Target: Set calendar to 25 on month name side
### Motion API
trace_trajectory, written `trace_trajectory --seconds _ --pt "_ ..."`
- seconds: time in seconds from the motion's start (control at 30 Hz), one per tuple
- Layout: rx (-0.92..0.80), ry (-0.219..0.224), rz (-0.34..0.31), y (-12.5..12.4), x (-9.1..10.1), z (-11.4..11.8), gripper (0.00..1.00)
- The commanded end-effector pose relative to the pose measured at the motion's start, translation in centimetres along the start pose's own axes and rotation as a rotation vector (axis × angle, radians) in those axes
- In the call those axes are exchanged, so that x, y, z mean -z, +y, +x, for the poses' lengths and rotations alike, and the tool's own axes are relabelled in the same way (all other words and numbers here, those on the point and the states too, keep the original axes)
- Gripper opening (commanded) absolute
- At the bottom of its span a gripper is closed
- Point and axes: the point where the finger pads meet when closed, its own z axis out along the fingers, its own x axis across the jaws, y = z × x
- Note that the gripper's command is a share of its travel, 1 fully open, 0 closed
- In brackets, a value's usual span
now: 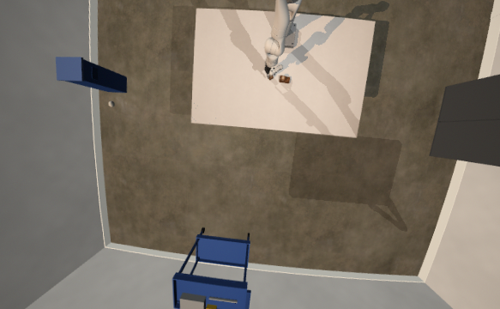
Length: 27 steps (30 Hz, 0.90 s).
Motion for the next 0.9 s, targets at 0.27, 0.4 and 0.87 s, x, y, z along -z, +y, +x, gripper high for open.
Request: trace_trajectory --seconds 0.27,0.4,0.87 --pt "0.000 -0.003 -0.003 0.07 -0.52 -0.08 0.90" --pt "0.000 -0.003 -0.003 0.07 -0.52 -0.08 0.90" --pt "0.000 -0.003 -0.003 0.07 -0.52 -0.08 0.90"
